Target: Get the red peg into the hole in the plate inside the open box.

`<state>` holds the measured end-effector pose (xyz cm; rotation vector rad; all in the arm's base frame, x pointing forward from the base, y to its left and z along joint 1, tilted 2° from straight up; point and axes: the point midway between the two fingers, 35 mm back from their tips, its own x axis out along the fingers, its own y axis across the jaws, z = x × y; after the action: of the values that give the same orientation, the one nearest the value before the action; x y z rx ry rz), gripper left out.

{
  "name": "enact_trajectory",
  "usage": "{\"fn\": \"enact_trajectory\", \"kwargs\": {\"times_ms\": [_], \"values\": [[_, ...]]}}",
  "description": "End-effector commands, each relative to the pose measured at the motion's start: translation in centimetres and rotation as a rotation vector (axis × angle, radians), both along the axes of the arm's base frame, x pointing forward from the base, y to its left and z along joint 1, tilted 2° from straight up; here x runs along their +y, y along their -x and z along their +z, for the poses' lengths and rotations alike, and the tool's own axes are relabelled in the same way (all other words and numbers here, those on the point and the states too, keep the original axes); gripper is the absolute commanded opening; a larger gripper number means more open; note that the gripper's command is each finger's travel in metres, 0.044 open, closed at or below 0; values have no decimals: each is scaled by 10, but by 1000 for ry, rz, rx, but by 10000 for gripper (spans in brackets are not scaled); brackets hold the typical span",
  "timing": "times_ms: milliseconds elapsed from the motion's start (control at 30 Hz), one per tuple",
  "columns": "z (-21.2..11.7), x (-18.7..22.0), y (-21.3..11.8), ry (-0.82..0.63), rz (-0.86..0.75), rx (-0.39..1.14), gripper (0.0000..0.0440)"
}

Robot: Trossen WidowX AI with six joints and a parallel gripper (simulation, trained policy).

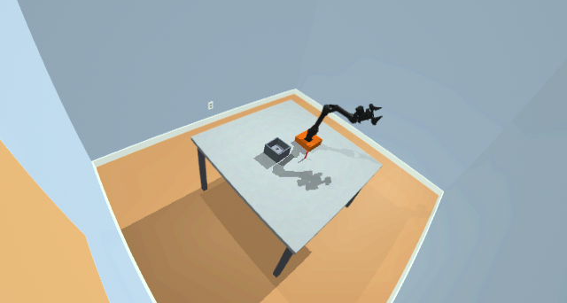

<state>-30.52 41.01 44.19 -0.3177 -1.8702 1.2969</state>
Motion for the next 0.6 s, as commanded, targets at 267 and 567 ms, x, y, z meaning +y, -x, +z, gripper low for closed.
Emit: {"fn": "enact_trajectory", "kwargs": {"times_ms": [267, 567], "values": [[-4, 43, -89, 222, -125, 113, 440], [-24, 68, -186, 473, -243, 277, 437]]}}
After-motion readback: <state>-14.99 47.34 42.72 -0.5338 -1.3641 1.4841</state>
